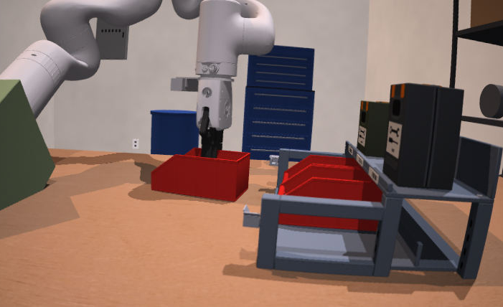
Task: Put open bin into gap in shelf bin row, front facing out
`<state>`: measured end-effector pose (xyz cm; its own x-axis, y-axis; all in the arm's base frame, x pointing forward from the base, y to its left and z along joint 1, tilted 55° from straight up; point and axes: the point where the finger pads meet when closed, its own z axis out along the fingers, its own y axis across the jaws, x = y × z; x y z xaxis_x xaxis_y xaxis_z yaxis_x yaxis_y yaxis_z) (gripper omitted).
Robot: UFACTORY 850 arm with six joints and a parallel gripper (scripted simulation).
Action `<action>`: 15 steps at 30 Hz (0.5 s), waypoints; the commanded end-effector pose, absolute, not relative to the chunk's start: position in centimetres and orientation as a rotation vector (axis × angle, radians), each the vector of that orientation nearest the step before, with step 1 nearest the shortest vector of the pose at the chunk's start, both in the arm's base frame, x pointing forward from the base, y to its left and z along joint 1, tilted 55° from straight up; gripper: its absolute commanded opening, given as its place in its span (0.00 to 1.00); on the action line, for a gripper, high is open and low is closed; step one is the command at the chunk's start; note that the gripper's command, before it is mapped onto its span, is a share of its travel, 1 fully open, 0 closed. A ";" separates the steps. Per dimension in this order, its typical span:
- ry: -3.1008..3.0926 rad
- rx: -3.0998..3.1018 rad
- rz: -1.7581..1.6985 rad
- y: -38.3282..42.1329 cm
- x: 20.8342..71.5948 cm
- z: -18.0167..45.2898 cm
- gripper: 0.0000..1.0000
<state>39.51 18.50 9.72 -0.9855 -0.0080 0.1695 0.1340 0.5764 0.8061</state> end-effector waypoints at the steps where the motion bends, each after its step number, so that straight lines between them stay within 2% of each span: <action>1: -2.651 -0.107 -1.376 18.7 39.6 9.6 0.29; 15: -2.651 -0.107 -1.376 19.3 39.5 9.2 0.29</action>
